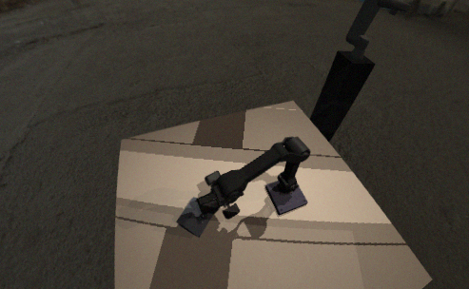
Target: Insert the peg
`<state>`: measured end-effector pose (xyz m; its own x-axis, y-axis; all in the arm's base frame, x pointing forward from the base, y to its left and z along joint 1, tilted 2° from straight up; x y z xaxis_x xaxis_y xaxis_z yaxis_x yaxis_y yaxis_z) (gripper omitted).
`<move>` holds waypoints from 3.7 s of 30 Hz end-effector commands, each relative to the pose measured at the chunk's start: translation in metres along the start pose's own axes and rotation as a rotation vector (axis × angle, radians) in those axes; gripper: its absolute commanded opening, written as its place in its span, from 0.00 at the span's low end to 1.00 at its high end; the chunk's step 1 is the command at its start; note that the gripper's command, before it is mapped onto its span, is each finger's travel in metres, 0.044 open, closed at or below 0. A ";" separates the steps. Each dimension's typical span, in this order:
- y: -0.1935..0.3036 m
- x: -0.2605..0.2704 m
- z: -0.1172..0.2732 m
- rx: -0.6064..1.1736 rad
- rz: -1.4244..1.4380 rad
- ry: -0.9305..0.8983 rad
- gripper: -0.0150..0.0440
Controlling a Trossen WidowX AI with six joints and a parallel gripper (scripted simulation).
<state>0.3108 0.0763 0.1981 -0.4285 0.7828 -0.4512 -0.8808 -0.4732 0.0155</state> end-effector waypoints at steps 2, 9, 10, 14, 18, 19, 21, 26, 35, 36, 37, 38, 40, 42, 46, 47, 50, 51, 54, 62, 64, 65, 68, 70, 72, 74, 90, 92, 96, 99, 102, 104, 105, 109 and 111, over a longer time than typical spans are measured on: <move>-0.003 0.006 0.001 -0.008 0.026 0.023 0.25; -0.006 0.015 0.005 -0.023 0.055 0.055 0.25; -0.007 0.016 0.005 -0.025 0.059 0.060 0.25; -0.009 0.021 0.007 -0.034 0.075 0.078 0.25; -0.011 0.026 0.009 -0.044 0.091 0.096 0.25; -0.011 0.027 0.010 -0.046 0.095 0.101 0.25; -0.012 0.030 0.011 -0.051 0.103 0.110 0.25; -0.014 0.036 0.013 -0.063 0.122 0.132 0.25; -0.017 0.048 0.018 -0.086 0.156 0.173 0.25; -0.017 0.049 0.019 -0.089 0.160 0.178 0.25; -0.018 0.050 0.019 -0.092 0.164 0.182 0.25; -0.018 0.052 0.020 -0.095 0.167 0.187 0.25; -0.019 0.054 0.021 -0.100 0.175 0.196 0.25; -0.019 0.057 0.022 -0.106 0.182 0.205 0.25; -0.020 0.062 0.024 -0.117 0.196 0.223 0.25; -0.020 0.064 0.025 -0.120 0.200 0.227 0.25; -0.021 0.068 0.027 -0.128 0.210 0.241 0.25; -0.021 0.069 0.027 -0.131 0.214 0.245 0.25; -0.022 0.073 0.029 -0.140 0.224 0.258 0.25; -0.023 0.084 0.034 -0.165 0.251 0.294 0.25; -0.023 0.087 0.035 -0.171 0.258 0.303 0.25; -0.024 0.088 0.036 -0.174 0.261 0.307 0.25; -0.024 0.092 0.038 -0.184 0.271 0.321 0.25; -0.024 0.095 0.039 -0.190 0.277 0.330 0.25; -0.024 0.098 0.040 -0.197 0.283 0.338 0.25; -0.024 0.101 0.041 -0.203 0.290 0.347 0.25; -0.024 0.123 0.051 -0.259 0.338 0.417 0.25; -0.024 0.126 0.053 -0.266 0.343 0.426 0.25; -0.023 0.131 0.055 -0.280 0.354 0.443 0.25; -0.023 0.134 0.056 -0.288 0.360 0.452 0.25; -0.024 0.134 0.055 -0.290 0.361 0.453 0.25; -0.026 0.133 0.053 -0.292 0.363 0.455 0.25; -0.026 0.133 0.052 -0.293 0.364 0.456 0.25; -0.029 0.133 0.047 -0.298 0.367 0.461 0.25; -0.030 0.132 0.045 -0.301 0.369 0.463 0.25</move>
<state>0.2695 0.2138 0.1828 -0.4981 0.3372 -0.7989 -0.5729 -0.8196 0.0112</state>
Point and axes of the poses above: the point midway between the two fingers, 35 mm back from their tips, its own z axis back along the fingers, its own x axis across the jaws, y = z × x, the point moved 9 cm from there along z, back along the fingers, and after that the axes turned 3 degrees about z, right-handed, at the moved point
